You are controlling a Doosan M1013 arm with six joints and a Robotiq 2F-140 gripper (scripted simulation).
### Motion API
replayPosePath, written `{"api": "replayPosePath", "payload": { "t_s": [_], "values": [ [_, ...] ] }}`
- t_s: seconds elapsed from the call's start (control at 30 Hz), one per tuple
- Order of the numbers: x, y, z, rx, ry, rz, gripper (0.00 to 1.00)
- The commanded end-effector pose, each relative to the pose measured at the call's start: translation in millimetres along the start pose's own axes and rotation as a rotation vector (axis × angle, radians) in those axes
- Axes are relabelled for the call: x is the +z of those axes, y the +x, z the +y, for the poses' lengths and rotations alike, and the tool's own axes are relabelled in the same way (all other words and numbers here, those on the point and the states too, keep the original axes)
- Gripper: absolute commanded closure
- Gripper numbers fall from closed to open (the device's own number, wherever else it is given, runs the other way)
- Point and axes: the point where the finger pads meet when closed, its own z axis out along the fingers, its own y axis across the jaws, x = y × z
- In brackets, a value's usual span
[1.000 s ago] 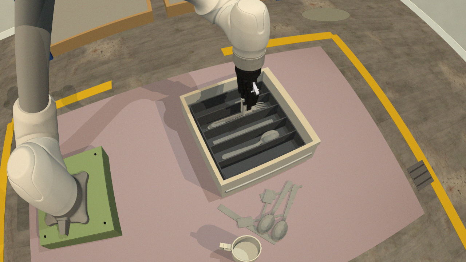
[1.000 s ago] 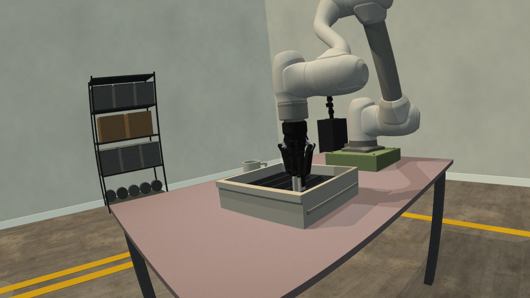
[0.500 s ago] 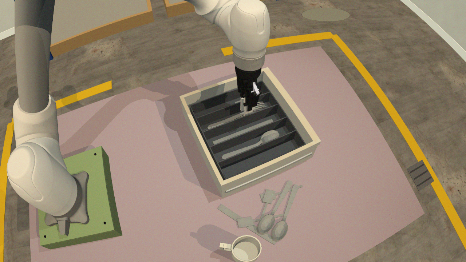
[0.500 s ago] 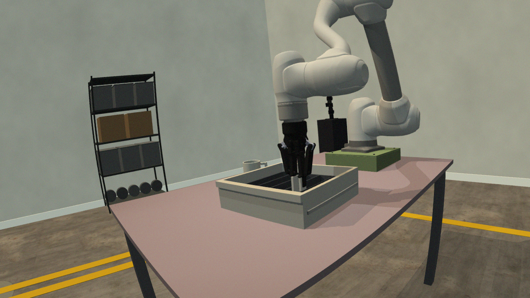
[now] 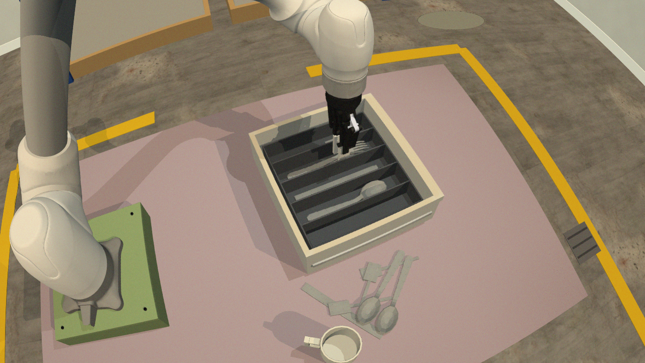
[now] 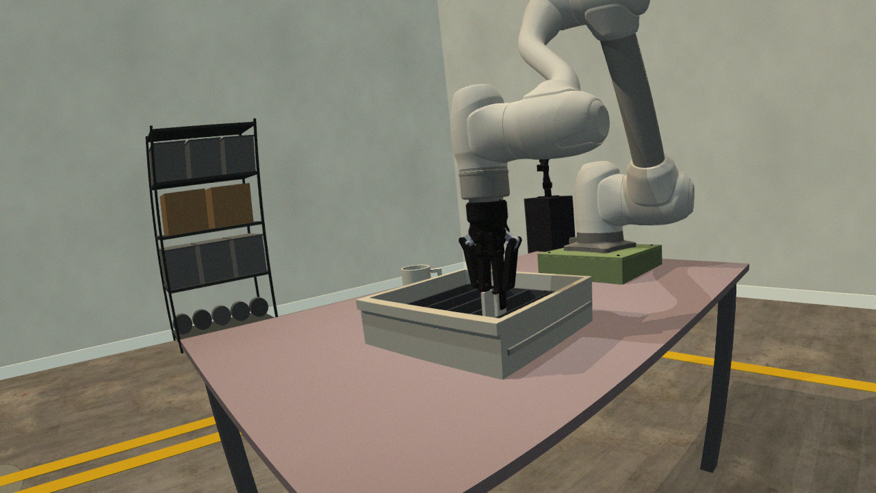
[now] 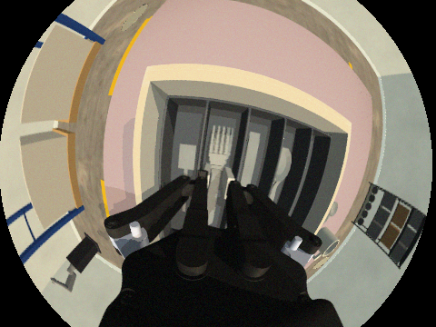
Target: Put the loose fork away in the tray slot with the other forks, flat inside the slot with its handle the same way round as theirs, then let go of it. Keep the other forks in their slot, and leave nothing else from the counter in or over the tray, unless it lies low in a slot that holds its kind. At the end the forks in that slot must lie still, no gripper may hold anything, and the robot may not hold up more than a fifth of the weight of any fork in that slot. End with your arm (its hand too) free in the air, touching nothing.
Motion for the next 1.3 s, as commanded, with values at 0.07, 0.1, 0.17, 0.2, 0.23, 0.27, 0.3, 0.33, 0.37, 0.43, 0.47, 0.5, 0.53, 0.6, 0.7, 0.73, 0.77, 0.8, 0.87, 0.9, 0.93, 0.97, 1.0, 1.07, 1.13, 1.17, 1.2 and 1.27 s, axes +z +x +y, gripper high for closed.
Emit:
{"api": "replayPosePath", "payload": {
  "t_s": [0.07, 0.1, 0.17, 0.2, 0.23, 0.27, 0.3, 0.33, 0.37, 0.43, 0.47, 0.5, 0.53, 0.6, 0.7, 0.73, 0.77, 0.8, 0.87, 0.9, 0.93, 0.97, 1.0, 1.07, 1.13, 1.17, 1.2, 1.27],
  "values": [
    [4.8, -2.3, -1.0, 0.005, 0.002, -0.003, 0.86],
    [4.8, -2.3, -1.0, 0.005, 0.002, -0.003, 0.86],
    [4.8, -2.3, -1.0, 0.005, 0.002, -0.003, 0.86],
    [4.8, -2.3, -1.0, 0.005, 0.002, -0.003, 0.86],
    [4.8, -2.3, -1.0, 0.005, 0.002, -0.003, 0.86],
    [4.7, -2.3, -1.0, 0.005, 0.002, -0.003, 0.86],
    [4.5, -2.3, -1.0, 0.005, 0.002, -0.003, 0.86],
    [4.1, -2.3, -1.0, 0.005, 0.002, -0.003, 0.86],
    [3.4, -2.2, -1.0, 0.005, 0.002, -0.003, 0.86],
    [1.1, -2.3, -1.0, 0.005, 0.002, -0.003, 0.86],
    [-0.6, -2.3, -1.0, 0.005, 0.002, -0.003, 0.86],
    [-2.7, -2.2, -1.0, 0.005, 0.002, -0.003, 0.86],
    [-5.1, -2.2, -1.0, 0.005, 0.002, -0.003, 0.86],
    [-11.1, -2.2, -1.0, 0.005, 0.002, -0.003, 0.86],
    [-14.7, -2.2, -1.0, 0.005, 0.002, -0.003, 0.86],
    [-18.6, -2.2, -1.0, 0.005, 0.002, -0.003, 0.86],
    [-22.9, -2.2, -1.0, 0.005, 0.002, -0.003, 0.86],
    [-27.6, -2.2, -1.0, 0.005, 0.002, -0.003, 0.86],
    [-37.8, -2.1, -1.0, 0.005, 0.002, -0.003, 0.86],
    [-43.3, -2.1, -1.0, 0.005, 0.002, -0.003, 0.86],
    [-49.1, -2.1, -1.0, 0.005, 0.002, -0.003, 0.86],
    [-55.0, -2.1, -0.9, 0.005, 0.002, -0.003, 0.86],
    [-61.1, -2.0, -0.9, 0.005, 0.002, -0.003, 0.86],
    [-73.7, -2.0, -0.9, 0.005, 0.002, -0.003, 0.86],
    [-86.3, -2.0, -0.9, 0.005, 0.002, -0.003, 0.86],
    [-92.5, -1.9, -0.9, 0.005, 0.002, -0.003, 0.86],
    [-98.6, -1.9, -0.9, 0.005, 0.002, -0.003, 0.86],
    [-98.6, -1.9, -0.9, 0.005, 0.002, -0.003, 0.86]
  ]
}}
